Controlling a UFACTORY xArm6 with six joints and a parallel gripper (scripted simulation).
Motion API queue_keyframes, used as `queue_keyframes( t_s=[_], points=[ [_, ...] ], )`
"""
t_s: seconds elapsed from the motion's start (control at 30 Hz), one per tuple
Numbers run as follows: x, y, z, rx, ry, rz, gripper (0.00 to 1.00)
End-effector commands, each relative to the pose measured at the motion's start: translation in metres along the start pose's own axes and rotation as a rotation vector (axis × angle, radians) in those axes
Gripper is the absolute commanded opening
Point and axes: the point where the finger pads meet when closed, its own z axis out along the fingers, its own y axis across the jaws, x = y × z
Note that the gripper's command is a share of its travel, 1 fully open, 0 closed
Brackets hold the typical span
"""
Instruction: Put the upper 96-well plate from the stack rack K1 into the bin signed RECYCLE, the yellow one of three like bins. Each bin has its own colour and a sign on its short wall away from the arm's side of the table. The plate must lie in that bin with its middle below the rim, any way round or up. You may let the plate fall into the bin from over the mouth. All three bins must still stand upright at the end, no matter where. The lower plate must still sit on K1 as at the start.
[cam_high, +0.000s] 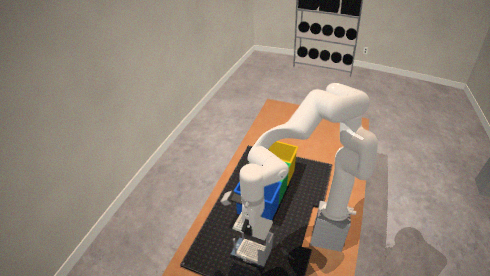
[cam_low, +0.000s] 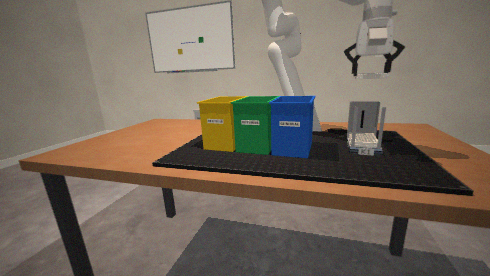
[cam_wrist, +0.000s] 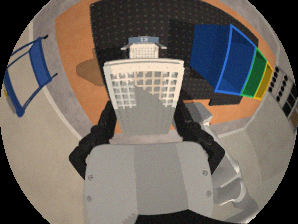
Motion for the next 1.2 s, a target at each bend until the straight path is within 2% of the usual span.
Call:
queue_keyframes(
  t_s=[0.0,0.2,1.17],
  points=[
    [0.001,-0.001,-0.002,0.003,0.003,0.0,0.0],
    [0.001,-0.001,-0.002,0.003,0.003,0.0,0.0],
    [0.013,0.082,0.001,0.003,0.003,0.005,0.0]
  ],
)
